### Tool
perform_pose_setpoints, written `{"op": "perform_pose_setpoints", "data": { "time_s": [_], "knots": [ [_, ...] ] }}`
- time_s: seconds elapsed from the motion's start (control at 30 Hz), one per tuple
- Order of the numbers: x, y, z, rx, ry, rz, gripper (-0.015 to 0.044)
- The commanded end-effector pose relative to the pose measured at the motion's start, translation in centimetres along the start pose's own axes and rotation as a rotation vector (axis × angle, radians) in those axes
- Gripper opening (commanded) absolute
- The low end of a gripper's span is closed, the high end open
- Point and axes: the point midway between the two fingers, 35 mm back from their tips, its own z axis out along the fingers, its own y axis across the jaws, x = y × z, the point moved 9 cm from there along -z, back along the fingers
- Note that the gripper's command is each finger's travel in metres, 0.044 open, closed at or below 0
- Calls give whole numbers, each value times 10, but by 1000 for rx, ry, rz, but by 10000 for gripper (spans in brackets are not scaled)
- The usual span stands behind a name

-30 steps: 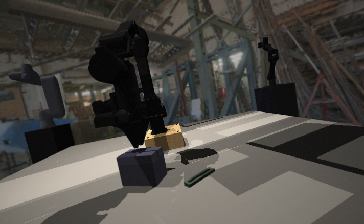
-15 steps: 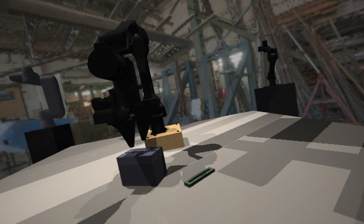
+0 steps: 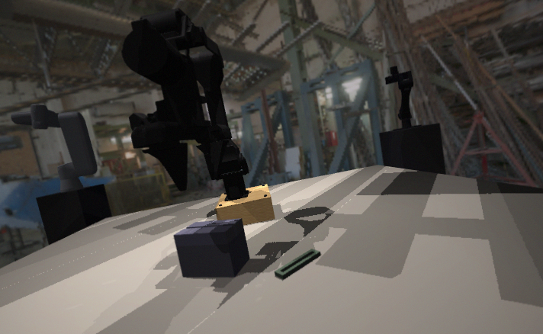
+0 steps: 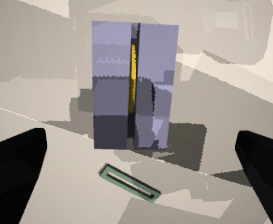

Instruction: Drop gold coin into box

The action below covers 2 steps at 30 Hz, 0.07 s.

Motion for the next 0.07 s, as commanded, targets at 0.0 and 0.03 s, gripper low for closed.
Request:
{"op": "perform_pose_setpoints", "data": {
  "time_s": [0.0,0.03],
  "knots": [
    [0,-1,-1,4,-2,3,440],
    [0,-1,-1,4,-2,3,440]
  ]
}}
